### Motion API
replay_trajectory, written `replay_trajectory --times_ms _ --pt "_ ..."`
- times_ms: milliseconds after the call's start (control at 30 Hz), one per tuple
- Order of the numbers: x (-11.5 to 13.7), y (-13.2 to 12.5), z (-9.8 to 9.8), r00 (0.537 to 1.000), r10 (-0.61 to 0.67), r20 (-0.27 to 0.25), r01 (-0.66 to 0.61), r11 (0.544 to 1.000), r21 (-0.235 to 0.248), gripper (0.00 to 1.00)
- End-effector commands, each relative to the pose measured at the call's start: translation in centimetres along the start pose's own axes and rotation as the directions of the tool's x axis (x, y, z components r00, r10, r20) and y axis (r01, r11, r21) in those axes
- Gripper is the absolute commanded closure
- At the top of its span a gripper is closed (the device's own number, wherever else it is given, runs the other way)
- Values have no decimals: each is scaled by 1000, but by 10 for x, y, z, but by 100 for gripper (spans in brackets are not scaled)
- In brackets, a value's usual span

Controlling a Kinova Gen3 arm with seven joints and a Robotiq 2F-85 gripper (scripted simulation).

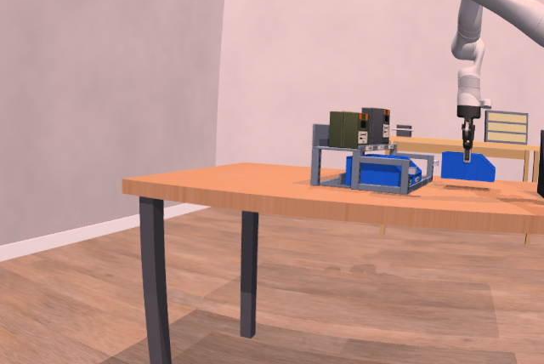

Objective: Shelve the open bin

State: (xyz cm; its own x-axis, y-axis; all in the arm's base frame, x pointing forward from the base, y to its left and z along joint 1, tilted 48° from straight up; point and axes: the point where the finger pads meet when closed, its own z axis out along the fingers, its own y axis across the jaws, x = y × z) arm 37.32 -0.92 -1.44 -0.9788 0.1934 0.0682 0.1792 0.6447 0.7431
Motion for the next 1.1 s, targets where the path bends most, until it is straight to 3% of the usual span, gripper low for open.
replay_trajectory --times_ms 0,200,600,767,1067 --pt "-1 -1 -1 1000 1 3 -1 1000 2 90" --pt "0 -45 -2 1000 1 3 -1 1000 2 90" --pt "0 -45 -2 1000 1 3 -1 1000 2 90" --pt "0 -65 -3 1000 1 3 -1 1000 2 90" --pt "0 -65 -3 1000 1 3 -1 1000 2 90"
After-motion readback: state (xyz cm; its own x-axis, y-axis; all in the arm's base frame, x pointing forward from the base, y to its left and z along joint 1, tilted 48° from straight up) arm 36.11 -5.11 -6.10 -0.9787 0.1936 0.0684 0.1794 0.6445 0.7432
